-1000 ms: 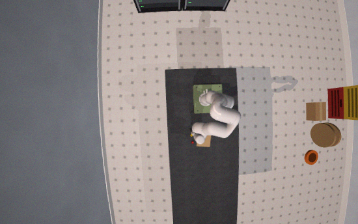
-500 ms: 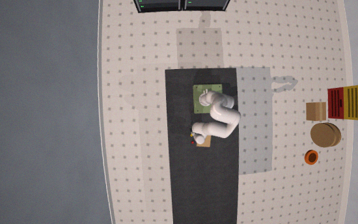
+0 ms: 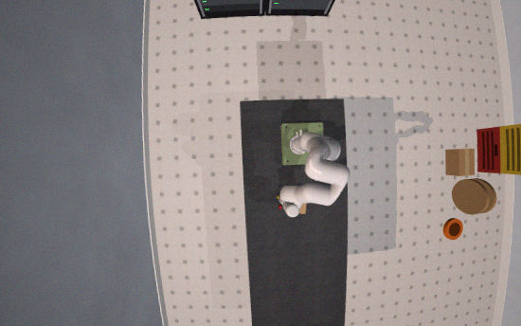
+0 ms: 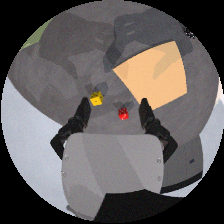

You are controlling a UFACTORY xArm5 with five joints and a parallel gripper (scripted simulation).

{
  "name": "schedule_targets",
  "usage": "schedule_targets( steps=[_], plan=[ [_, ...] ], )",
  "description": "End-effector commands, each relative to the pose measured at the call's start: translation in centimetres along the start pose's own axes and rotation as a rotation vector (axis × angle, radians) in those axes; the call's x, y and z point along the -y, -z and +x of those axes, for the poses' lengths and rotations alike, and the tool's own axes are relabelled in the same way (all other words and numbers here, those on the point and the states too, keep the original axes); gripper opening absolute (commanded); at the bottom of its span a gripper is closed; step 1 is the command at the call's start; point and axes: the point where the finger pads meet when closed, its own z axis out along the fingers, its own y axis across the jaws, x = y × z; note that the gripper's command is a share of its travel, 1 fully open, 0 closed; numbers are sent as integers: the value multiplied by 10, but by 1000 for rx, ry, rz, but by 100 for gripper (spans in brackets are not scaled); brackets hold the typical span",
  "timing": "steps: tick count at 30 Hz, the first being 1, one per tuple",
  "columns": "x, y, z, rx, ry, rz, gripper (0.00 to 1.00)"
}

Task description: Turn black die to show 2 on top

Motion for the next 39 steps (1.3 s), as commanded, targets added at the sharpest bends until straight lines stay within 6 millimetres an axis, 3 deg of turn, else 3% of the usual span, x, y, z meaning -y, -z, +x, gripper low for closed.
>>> schedule_targets(
  steps=[1,7,39],
  plan=[
    [-14,-1,-13,-1,-1,0,100],
    [-25,-1,-22,-1,-1,0,100],
    [-26,-1,-22,-1,-1,0,100]
  ],
)
